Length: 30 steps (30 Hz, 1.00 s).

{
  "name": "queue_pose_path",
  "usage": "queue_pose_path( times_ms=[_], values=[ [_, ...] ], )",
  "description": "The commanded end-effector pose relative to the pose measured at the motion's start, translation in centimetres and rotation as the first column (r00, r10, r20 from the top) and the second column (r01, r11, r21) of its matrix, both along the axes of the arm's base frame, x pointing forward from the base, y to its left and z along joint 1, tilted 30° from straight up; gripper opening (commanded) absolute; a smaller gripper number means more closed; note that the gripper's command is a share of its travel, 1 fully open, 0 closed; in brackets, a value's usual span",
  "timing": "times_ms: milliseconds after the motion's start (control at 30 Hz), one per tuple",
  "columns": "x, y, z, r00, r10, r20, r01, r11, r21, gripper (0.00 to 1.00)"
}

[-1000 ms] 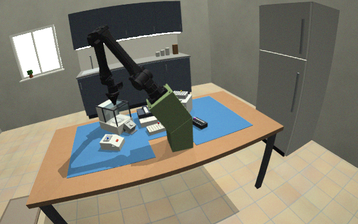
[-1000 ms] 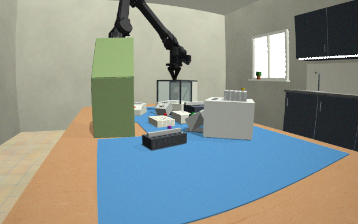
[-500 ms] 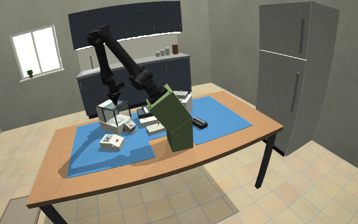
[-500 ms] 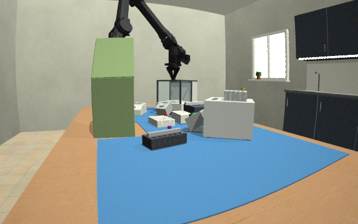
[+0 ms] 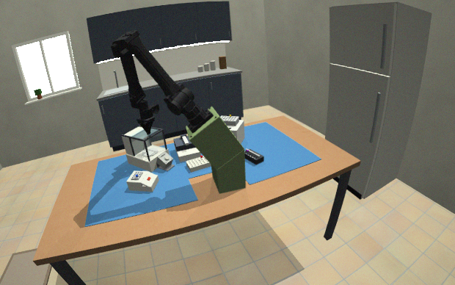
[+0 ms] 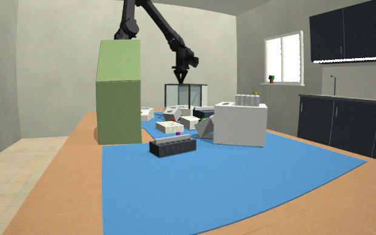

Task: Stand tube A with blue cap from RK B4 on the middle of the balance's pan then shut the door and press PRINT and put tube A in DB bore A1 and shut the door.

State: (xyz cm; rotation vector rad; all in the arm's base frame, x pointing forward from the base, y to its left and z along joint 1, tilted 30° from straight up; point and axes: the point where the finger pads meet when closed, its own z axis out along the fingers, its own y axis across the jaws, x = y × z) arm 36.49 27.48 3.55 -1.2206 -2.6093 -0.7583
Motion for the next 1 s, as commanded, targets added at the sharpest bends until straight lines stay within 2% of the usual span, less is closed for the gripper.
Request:
queue_pose_path(
  times_ms=[0, 67, 200, 600, 633, 767, 967],
  values=[
    [-0.2, -0.5, -0.4, 1.000, 0.001, 0.006, -0.001, 1.000, 0.000, 0.06],
    [-0.5, -0.6, -1.0, 1.000, 0.002, -0.010, -0.002, 1.000, -0.007, 0.06],
    [-0.5, -0.8, -0.5, 1.000, 0.001, 0.008, -0.001, 1.000, 0.000, 0.06],
    [-1.3, -1.3, -1.0, 1.000, 0.001, 0.004, -0.001, 1.000, -0.001, 0.06],
    [-1.7, -1.4, -1.6, 1.000, 0.002, -0.010, -0.002, 1.000, -0.008, 0.06],
    [-1.7, -1.6, -1.1, 1.000, 0.001, 0.007, -0.001, 1.000, -0.001, 0.06],
    [-2.2, -1.9, -1.5, 1.000, 0.001, 0.003, -0.001, 1.000, -0.002, 0.06]
  ],
)
